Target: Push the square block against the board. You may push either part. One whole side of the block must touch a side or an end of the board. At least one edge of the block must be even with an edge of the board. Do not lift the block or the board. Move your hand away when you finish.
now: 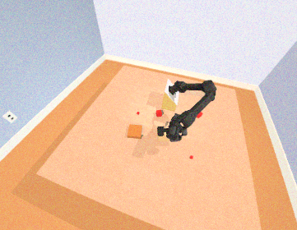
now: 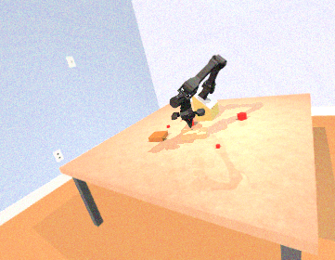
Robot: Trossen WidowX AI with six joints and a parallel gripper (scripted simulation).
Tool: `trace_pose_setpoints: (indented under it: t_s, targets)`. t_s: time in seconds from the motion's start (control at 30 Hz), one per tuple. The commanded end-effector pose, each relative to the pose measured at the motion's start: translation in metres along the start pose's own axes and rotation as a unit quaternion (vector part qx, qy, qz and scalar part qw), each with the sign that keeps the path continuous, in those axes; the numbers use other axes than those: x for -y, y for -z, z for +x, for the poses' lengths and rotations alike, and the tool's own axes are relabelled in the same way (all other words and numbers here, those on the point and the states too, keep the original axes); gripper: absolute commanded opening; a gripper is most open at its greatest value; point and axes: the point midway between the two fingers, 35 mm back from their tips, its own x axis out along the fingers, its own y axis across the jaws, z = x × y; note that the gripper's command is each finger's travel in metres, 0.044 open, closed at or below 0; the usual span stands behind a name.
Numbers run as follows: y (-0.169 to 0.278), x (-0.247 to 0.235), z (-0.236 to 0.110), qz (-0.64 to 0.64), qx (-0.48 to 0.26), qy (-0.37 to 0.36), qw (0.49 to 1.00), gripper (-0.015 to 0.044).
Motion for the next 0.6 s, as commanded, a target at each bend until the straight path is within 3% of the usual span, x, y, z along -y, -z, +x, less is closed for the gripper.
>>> trace_pose_setpoints:
  t_s: [0.0, 0.57]
  targets:
    - [-0.003, -0.001, -0.001, -0.003, 0.002, 0.000, 1.000, 0.0000]
    - [-0.031, 0.000, -0.001, -0.004, 0.002, 0.000, 1.000, 0.0000]
